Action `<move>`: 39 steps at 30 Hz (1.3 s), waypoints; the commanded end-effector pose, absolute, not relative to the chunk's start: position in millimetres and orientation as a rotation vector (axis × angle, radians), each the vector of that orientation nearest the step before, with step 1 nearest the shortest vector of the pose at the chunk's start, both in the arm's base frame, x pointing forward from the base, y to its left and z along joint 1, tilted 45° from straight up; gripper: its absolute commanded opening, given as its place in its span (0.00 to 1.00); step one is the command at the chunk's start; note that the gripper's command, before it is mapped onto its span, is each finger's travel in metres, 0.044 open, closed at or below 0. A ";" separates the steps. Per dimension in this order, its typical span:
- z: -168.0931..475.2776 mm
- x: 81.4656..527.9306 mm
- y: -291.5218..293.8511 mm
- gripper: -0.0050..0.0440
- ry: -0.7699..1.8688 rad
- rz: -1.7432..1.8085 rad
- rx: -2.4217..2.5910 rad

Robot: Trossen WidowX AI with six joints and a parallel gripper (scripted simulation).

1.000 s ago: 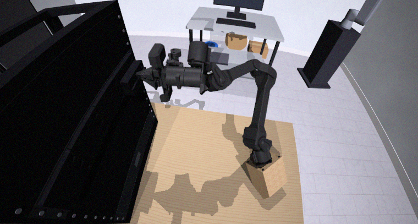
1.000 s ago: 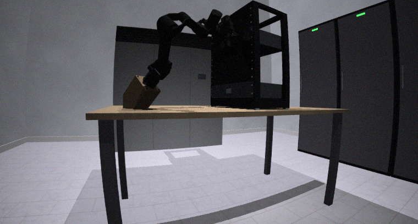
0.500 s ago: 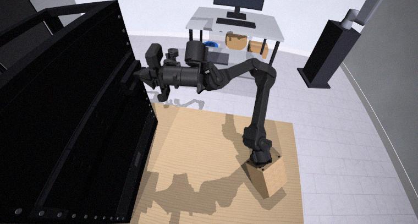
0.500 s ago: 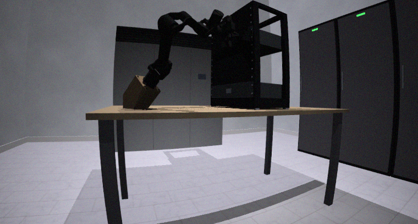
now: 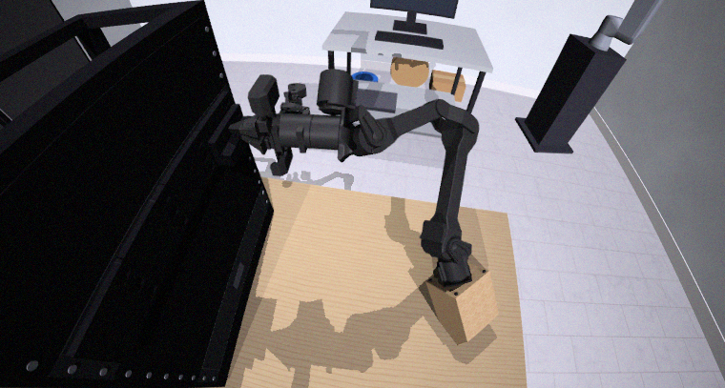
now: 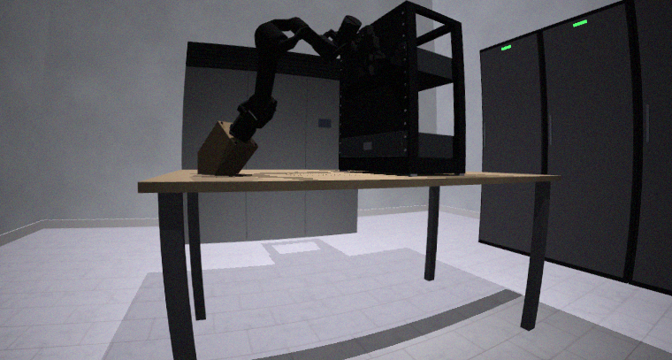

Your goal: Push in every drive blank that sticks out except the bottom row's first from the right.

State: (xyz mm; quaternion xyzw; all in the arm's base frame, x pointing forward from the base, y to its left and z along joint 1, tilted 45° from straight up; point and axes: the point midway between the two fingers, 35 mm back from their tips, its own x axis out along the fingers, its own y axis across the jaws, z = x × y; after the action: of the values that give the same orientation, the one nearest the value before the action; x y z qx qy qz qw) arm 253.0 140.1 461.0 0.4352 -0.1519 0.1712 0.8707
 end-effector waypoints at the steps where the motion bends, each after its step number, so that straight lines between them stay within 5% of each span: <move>1: 472.5 253.8 138.2 0.10 -0.337 0.364 0.921; 39: 475.7 256.0 138.0 0.10 -0.337 0.364 0.921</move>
State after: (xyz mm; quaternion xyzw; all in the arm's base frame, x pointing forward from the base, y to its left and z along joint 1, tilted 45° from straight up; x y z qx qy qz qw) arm 258.2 141.1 463.9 0.4333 -0.1487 0.1699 0.8725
